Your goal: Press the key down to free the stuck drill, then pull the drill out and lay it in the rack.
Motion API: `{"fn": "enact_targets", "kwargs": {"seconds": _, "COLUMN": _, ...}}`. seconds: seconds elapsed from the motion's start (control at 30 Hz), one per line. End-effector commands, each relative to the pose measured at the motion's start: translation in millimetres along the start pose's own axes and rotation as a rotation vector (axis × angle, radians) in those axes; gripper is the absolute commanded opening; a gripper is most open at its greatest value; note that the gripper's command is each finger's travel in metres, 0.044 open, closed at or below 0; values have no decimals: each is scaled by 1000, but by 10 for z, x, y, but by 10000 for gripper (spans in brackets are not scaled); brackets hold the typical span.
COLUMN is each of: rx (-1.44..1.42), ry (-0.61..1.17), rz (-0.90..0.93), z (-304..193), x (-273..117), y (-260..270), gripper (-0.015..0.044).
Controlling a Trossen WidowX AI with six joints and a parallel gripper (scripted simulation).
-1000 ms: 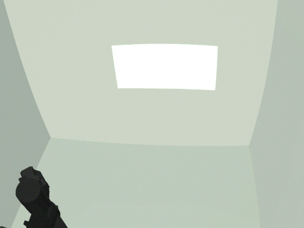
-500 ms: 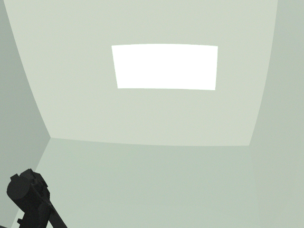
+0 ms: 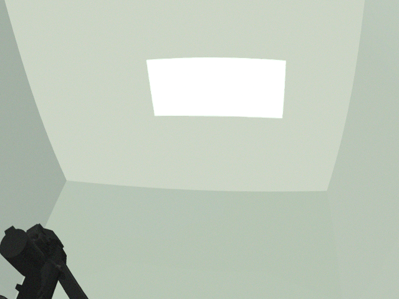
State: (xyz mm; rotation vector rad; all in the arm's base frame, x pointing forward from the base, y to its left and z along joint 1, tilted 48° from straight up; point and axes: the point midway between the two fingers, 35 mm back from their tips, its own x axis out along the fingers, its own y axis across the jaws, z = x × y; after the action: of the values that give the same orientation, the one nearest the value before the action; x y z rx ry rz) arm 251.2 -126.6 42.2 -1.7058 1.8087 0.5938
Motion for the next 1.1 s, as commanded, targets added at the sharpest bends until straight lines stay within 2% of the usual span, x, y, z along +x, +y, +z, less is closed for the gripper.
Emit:
{"fn": "enact_targets", "kwargs": {"seconds": 0.0, "rx": 1, "ry": -1, "rz": 0, "z": 8, "x": 2, "y": 1, "gripper": 105}}
{"fn": "enact_targets", "kwargs": {"seconds": 0.43, "rx": -3, "ry": 1, "rz": 0, "z": 45, "x": 15, "y": -1, "gripper": 440}}
{"fn": "enact_targets", "kwargs": {"seconds": 1.07, "rx": -3, "ry": 1, "rz": 0, "z": 143, "x": 51, "y": -3, "gripper": 440}}
